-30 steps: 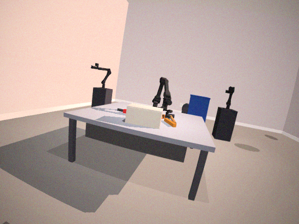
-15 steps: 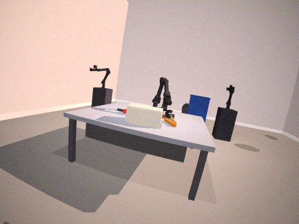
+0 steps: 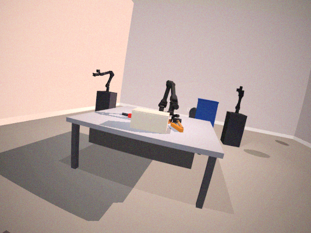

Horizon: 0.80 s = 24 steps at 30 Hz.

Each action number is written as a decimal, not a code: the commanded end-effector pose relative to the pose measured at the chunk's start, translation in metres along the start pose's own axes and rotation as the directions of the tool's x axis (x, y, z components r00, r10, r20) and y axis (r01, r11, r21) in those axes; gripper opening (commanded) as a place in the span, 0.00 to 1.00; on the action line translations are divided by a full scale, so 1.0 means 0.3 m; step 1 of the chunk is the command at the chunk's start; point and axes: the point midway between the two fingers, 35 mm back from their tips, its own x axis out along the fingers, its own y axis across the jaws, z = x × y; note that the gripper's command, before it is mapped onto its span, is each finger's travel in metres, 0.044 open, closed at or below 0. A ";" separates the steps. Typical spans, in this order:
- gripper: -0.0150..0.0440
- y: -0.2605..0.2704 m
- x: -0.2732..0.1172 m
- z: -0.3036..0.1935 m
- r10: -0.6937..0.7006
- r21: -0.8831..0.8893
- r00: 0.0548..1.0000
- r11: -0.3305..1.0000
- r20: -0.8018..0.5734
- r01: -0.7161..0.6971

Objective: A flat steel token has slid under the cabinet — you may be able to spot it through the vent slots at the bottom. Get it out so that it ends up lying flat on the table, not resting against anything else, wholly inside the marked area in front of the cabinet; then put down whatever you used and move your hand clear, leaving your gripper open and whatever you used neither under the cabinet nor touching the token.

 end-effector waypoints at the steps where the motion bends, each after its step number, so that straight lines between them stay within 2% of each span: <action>1: 0.25 0.002 -0.001 0.002 0.001 -0.001 1.000 1.000 0.000 -0.001; 24: 0.25 0.005 -0.003 0.111 0.000 -0.004 1.000 1.000 0.000 0.000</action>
